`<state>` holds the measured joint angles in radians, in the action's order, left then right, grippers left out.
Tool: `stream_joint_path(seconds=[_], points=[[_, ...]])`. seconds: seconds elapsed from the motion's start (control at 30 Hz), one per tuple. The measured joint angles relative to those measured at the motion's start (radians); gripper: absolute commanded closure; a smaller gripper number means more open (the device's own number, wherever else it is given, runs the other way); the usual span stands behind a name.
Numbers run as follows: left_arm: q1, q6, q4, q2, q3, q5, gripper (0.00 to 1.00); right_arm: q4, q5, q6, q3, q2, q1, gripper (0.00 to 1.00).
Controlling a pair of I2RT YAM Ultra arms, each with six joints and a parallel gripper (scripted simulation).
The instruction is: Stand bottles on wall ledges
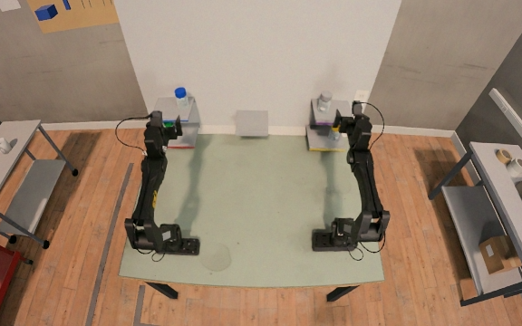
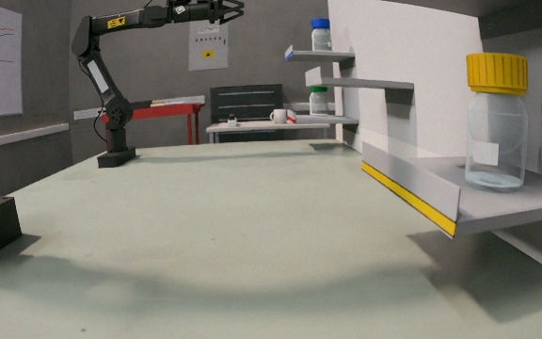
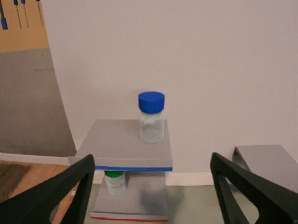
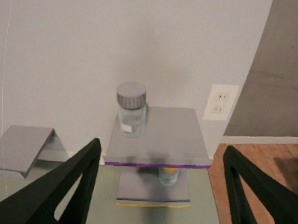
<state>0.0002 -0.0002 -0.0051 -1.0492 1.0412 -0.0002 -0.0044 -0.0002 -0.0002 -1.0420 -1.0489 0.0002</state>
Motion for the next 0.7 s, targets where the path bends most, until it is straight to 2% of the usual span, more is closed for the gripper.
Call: stream_joint_path(seconds=[0.7], points=[[0.0,0.0,-0.009,0.0,0.0,0.0,0.0,0.0,0.01,0.0,0.0,0.0,0.0,0.0]])
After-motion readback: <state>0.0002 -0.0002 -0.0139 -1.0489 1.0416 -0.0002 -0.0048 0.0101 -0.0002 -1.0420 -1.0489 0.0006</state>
